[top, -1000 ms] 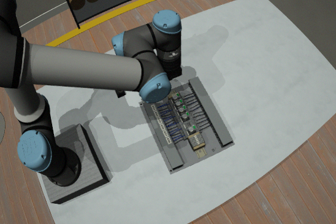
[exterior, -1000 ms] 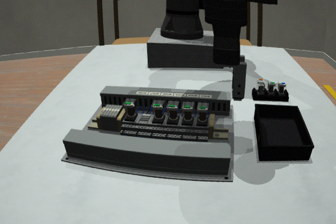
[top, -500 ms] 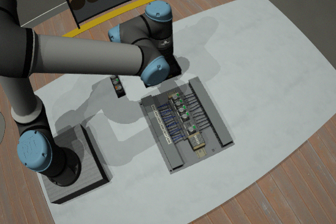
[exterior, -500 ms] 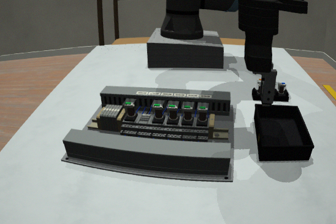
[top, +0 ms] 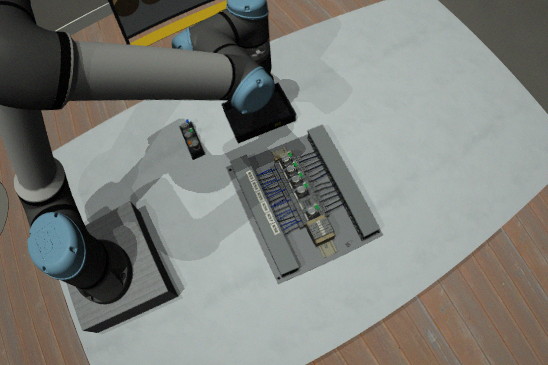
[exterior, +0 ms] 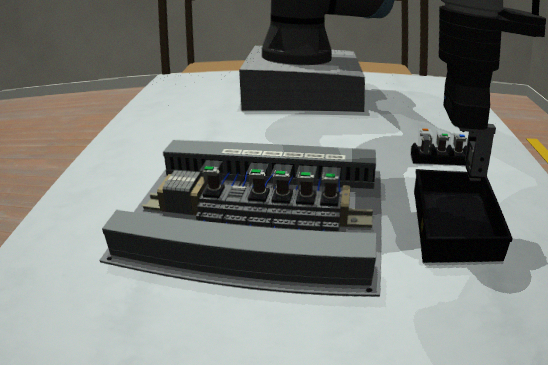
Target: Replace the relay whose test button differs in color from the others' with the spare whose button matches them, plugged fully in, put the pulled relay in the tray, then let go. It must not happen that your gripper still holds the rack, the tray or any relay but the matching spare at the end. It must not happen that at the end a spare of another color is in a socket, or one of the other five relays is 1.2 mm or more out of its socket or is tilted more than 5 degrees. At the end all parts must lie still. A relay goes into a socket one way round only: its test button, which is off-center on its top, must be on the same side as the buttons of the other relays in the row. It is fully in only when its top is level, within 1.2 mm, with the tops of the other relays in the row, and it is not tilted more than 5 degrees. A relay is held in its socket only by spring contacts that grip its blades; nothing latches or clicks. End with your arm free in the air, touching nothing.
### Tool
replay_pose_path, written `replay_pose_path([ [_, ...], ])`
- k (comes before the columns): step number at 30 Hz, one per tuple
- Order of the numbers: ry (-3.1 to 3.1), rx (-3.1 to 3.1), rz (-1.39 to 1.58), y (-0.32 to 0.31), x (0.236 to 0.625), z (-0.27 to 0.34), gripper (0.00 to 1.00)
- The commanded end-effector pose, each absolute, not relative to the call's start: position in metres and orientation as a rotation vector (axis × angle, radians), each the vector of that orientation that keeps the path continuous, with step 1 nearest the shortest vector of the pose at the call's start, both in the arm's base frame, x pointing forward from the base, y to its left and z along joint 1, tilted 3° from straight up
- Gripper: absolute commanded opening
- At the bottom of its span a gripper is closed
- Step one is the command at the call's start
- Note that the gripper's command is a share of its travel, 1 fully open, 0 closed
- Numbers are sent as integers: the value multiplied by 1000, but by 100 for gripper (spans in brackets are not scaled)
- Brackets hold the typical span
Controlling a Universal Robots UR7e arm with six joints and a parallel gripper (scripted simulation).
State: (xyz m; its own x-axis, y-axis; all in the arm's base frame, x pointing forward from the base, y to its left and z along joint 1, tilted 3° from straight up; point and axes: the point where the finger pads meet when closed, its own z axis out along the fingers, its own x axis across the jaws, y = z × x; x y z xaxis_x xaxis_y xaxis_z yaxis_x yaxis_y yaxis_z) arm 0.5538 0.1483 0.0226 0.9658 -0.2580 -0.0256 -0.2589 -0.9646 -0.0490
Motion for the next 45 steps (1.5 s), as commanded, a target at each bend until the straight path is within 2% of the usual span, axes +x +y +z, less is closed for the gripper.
replay_pose_path([
  [1, 406, -3064, 27, 149, 555, 23, 0],
  [45, 406, -3063, 27, 140, 553, 24, 0],
])
